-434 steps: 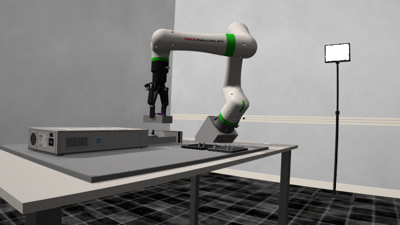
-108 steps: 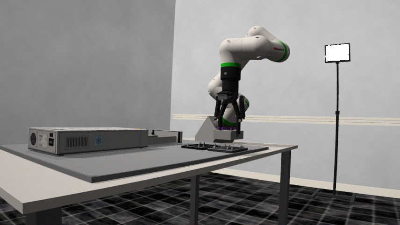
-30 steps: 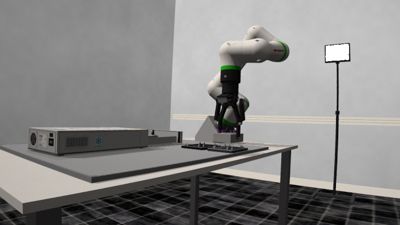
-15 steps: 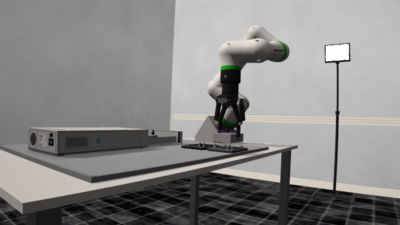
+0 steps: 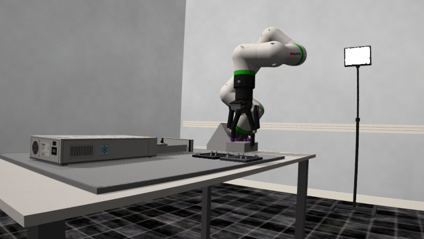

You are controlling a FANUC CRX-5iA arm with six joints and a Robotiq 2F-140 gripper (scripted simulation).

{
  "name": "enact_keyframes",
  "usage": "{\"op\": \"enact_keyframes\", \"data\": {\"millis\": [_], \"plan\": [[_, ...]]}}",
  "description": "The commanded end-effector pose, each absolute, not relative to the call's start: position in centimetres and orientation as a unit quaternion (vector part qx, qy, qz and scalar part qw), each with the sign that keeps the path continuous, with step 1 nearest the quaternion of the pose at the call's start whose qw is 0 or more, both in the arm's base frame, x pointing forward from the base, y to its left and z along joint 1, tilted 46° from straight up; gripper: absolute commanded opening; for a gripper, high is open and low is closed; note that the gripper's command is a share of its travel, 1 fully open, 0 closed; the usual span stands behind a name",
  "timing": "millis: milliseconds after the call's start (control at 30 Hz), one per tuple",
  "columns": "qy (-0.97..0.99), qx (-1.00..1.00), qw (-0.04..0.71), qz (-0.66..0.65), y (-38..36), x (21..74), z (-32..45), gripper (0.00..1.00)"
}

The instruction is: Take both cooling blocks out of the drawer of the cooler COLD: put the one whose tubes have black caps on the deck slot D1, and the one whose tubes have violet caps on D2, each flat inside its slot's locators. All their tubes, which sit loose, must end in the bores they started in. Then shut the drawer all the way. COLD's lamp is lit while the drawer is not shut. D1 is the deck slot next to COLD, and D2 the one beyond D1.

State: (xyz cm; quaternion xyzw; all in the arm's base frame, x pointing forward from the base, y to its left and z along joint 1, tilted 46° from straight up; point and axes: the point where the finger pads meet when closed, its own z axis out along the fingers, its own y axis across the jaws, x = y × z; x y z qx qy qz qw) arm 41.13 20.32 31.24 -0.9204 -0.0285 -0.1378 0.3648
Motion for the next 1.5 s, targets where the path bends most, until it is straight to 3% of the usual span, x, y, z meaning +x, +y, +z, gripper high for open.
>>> {"op": "enact_keyframes", "data": {"millis": [0,1467], "plan": [[-0.028,-0.92,0.365,-0.139,20.28,41.17,31.3,0.1],[-0.028,-0.92,0.365,-0.139,20.68,41.3,30.9,0.1]]}}
